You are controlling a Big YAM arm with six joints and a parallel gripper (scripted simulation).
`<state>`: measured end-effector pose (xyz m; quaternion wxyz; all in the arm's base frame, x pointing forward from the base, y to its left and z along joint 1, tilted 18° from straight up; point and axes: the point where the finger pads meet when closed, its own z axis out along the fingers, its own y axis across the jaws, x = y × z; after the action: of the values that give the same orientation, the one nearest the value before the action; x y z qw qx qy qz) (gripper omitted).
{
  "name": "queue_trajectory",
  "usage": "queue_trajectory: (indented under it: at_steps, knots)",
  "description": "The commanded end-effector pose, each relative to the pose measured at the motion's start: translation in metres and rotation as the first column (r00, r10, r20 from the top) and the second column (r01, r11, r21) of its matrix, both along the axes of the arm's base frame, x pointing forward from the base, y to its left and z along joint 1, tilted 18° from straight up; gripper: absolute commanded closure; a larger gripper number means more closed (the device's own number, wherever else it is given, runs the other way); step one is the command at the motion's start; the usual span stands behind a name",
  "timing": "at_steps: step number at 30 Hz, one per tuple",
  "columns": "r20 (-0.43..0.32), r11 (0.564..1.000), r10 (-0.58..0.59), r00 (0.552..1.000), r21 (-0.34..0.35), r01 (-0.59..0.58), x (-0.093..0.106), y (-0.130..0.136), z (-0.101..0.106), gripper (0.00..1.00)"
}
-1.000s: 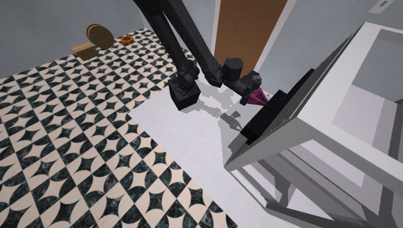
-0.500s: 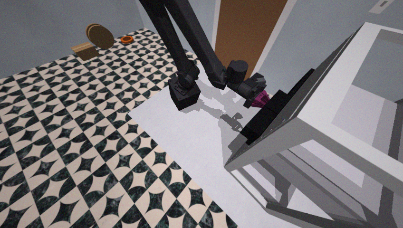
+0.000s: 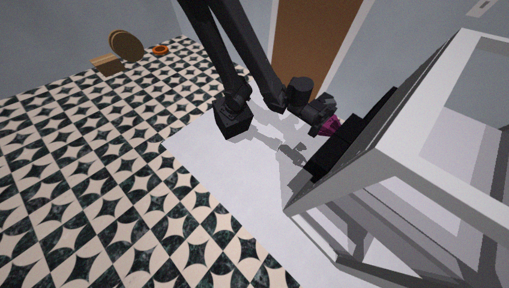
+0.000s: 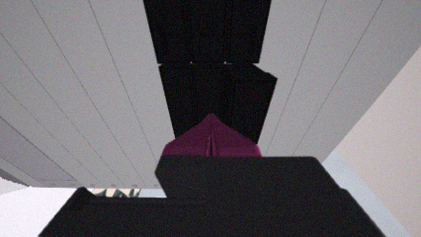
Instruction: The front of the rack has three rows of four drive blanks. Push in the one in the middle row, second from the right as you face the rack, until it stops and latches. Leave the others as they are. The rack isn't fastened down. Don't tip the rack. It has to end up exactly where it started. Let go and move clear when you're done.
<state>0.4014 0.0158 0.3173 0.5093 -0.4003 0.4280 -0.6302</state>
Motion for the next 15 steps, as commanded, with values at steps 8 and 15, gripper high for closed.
queue_trajectory:
  at_steps: [8, 15]
  knots:
    - [0.006, 1.0, -0.023, 1.0, 0.009, 0.023, 0.0219, -0.0075, 0.0131, 1.0]
    - [0.008, 1.0, -0.027, 1.0, 0.007, 0.027, 0.019, -0.0076, 0.0126, 1.0]
